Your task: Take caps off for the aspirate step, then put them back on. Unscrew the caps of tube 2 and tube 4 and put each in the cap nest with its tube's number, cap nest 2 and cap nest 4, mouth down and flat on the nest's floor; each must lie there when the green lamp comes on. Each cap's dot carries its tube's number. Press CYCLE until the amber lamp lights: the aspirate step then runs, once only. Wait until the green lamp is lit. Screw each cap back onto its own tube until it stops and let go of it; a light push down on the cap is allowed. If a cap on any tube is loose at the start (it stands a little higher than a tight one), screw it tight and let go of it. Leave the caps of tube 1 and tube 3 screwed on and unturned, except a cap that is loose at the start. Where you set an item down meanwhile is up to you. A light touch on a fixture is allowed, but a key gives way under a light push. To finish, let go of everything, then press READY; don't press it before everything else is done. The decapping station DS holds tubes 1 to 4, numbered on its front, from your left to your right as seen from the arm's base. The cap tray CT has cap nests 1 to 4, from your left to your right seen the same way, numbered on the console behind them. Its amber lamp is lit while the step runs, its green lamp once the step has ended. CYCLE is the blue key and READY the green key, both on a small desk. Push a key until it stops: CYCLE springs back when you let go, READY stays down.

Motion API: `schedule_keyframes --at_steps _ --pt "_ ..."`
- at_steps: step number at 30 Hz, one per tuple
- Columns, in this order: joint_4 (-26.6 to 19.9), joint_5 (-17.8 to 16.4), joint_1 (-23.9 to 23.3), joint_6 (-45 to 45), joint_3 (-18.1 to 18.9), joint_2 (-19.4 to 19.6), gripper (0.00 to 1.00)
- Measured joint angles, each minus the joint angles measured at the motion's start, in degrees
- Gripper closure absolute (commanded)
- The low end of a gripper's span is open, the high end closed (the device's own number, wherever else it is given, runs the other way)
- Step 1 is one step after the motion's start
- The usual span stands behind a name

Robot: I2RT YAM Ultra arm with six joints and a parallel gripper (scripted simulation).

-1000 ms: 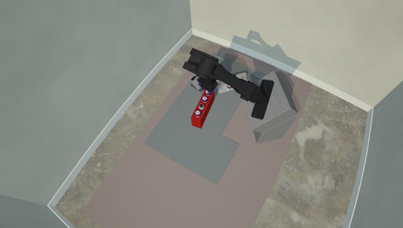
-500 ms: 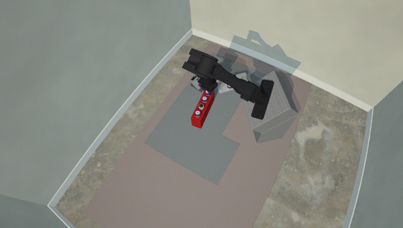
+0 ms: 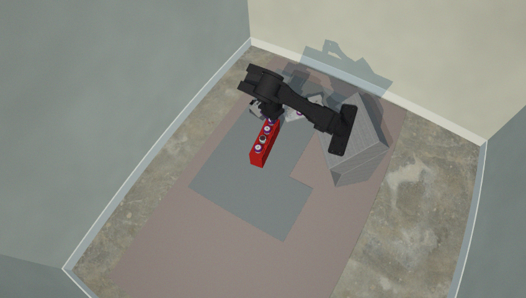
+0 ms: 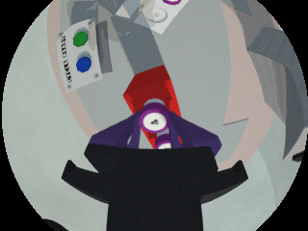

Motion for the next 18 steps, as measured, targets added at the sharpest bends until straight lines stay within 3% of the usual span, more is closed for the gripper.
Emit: schedule_keyframes --at_steps 10,18 --pt "0.0 0.0 0.0 -0.3 0.0 0.0 1.0" --pt "0.0 0.0 0.0 -10.6 0.0 0.0 1.0"
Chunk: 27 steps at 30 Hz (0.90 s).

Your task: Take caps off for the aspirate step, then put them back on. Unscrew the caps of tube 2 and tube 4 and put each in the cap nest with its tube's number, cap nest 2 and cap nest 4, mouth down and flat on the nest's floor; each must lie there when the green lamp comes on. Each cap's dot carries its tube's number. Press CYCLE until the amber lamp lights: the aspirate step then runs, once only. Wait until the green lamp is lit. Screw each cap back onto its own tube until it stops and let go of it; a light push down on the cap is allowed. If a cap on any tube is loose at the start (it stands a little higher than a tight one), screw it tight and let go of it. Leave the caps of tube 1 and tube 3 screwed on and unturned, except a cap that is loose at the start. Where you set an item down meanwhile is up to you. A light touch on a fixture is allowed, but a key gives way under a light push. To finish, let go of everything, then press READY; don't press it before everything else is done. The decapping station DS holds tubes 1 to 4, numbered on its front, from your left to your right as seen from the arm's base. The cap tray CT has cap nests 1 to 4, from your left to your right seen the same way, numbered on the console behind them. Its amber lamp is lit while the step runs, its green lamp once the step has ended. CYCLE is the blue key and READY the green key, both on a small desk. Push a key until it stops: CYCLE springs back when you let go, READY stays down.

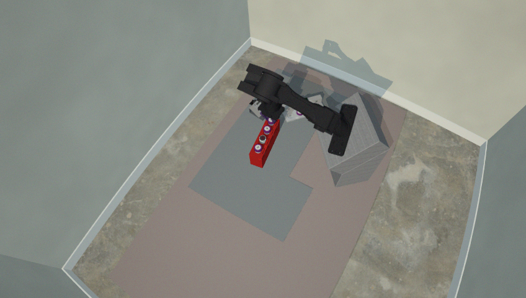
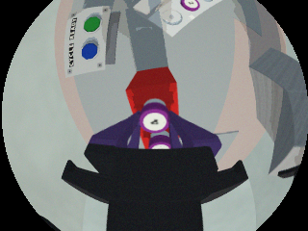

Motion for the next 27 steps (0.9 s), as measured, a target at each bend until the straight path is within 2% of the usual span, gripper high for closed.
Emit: schedule_keyframes --at_steps 17,27 --pt "-0.1 0.0 0.0 -41.5 0.0 -0.1 1.0" --pt "-0.2 0.1 0.0 -68.9 0.0 -0.1 1.0"
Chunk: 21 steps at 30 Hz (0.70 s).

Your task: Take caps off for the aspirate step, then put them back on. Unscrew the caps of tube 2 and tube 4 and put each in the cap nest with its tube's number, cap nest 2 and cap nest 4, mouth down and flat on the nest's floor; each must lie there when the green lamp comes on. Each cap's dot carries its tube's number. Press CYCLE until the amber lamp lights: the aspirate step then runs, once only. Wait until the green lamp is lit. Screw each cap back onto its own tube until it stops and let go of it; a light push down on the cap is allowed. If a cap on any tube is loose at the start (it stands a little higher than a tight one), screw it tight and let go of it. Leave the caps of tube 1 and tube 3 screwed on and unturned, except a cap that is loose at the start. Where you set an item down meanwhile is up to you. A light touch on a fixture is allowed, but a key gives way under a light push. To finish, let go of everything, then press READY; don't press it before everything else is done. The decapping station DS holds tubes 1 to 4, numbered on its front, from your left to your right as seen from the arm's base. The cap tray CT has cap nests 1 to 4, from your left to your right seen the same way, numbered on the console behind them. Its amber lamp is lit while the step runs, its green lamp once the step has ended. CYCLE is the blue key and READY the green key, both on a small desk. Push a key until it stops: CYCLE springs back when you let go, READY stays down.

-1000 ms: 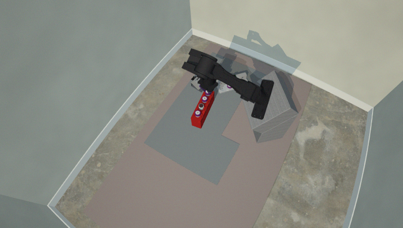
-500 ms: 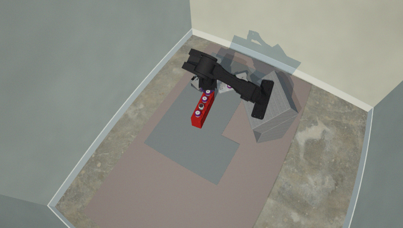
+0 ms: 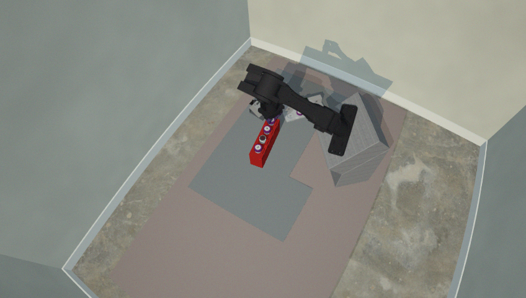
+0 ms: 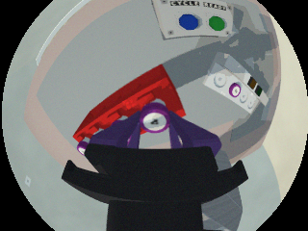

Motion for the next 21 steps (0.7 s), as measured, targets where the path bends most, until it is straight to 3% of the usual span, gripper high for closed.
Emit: schedule_keyframes --at_steps 21 --pt "-0.1 0.0 -0.1 -51.5 0.0 -0.1 1.0"
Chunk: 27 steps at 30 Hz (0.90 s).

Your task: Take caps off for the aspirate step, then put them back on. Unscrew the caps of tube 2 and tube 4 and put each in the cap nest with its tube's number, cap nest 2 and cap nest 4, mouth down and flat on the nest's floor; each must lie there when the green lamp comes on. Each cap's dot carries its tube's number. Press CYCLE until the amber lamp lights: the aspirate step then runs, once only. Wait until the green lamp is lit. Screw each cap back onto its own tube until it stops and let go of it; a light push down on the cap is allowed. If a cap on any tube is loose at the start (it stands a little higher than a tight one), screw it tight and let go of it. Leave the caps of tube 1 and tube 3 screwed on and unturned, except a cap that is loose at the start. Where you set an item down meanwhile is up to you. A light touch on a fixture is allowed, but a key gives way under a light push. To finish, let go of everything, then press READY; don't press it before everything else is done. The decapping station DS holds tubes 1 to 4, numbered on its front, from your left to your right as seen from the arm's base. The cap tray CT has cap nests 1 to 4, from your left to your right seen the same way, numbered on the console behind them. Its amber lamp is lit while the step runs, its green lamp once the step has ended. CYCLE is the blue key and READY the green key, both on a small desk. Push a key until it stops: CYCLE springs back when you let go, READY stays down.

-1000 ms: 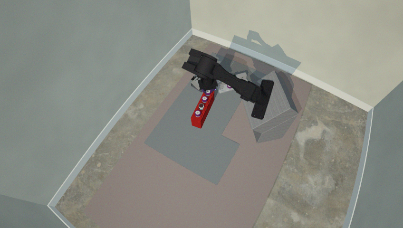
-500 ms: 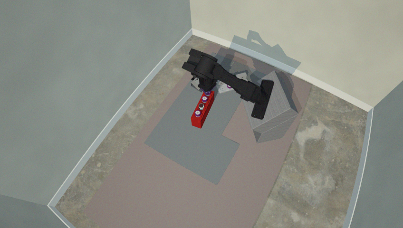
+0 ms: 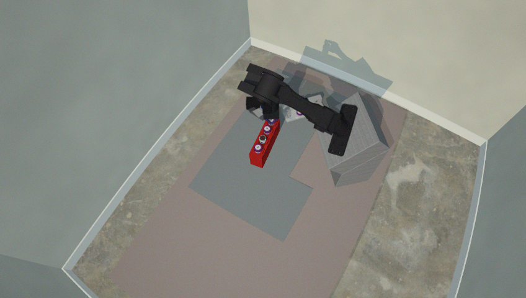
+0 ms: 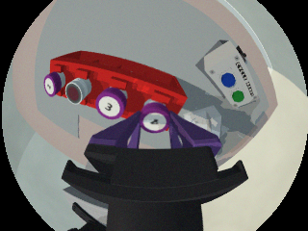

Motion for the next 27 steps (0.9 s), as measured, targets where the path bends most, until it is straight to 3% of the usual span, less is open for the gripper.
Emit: schedule_keyframes --at_steps 14,27 --pt "-0.1 0.0 0.0 -37.0 0.0 -0.1 1.0" --pt "-0.1 0.0 0.0 -64.5 0.0 -0.2 1.0"
